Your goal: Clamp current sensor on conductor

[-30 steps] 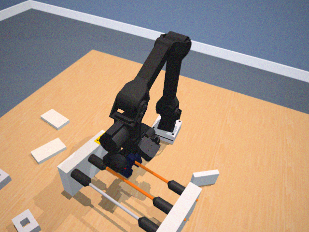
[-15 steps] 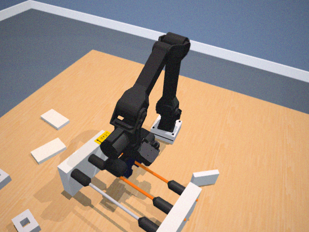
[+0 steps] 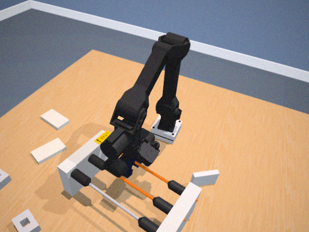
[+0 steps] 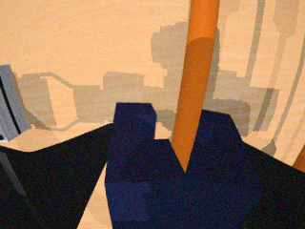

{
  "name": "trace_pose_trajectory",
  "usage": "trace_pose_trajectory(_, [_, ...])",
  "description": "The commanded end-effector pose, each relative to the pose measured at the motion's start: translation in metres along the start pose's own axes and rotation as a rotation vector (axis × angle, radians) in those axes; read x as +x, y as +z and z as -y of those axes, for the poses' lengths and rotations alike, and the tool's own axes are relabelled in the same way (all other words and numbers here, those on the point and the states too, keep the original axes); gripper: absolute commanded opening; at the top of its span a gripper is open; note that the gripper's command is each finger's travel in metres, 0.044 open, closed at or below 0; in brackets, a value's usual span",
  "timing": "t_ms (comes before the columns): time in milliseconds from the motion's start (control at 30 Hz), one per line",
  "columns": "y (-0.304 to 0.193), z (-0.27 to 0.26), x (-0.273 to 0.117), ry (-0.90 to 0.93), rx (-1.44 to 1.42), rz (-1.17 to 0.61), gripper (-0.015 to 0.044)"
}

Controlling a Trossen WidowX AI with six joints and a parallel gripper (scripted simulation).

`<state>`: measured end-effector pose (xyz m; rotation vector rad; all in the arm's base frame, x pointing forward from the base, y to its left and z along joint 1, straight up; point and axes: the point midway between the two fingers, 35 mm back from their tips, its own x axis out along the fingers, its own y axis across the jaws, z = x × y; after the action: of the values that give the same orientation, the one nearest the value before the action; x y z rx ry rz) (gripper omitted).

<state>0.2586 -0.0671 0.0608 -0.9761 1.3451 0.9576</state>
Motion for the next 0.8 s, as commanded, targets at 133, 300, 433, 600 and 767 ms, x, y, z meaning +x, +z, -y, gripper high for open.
trace_pose_trajectory(133, [0.0000, 0.0004, -0.0007, -0.002, 0.000, 0.000, 0.0307])
trace_pose_trajectory(300, [0.0000, 0.0004, -0.0007, -0.002, 0.000, 0.000, 0.0234])
trace_pose_trajectory(433, [0.0000, 0.0004, -0.0007, -0.002, 0.000, 0.000, 0.0129])
trace_pose_trajectory(600, [0.0000, 0.0004, -0.0007, -0.002, 0.000, 0.000, 0.0000])
trace_pose_trajectory(767, [0.0000, 0.0004, -0.0007, -0.002, 0.000, 0.000, 0.0000])
